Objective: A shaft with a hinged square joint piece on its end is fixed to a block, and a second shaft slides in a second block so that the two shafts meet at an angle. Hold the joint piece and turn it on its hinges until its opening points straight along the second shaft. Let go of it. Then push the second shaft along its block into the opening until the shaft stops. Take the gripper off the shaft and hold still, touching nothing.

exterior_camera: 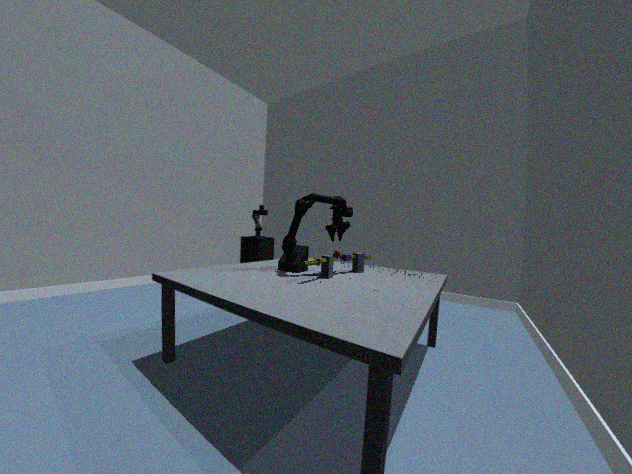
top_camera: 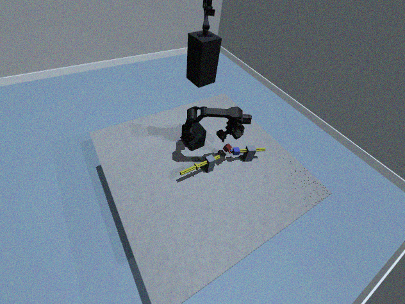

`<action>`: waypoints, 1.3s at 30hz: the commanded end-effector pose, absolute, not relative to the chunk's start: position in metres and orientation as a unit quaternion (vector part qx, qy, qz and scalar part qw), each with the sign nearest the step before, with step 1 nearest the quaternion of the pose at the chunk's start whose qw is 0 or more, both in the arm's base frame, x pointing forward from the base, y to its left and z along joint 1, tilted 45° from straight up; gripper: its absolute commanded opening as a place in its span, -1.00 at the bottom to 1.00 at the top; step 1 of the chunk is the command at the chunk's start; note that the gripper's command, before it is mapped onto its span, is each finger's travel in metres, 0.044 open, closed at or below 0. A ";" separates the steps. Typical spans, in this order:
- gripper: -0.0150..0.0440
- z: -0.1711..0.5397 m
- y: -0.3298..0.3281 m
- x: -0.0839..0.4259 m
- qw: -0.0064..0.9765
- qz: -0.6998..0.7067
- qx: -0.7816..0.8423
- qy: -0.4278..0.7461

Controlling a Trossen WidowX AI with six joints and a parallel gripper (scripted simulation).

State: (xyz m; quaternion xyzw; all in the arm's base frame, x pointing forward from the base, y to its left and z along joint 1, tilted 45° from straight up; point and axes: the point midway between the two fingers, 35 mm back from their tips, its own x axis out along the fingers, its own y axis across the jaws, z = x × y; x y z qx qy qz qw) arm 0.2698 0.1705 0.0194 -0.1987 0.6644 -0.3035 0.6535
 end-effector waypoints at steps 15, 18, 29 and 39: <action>1.00 -0.005 0.159 0.265 0.543 -0.218 -0.307 0.750; 1.00 -0.009 0.155 0.266 0.522 -0.198 -0.321 0.765; 1.00 -0.034 0.133 0.265 0.516 -0.199 -0.325 0.767; 1.00 -0.054 0.113 0.262 0.511 -0.201 -0.328 0.769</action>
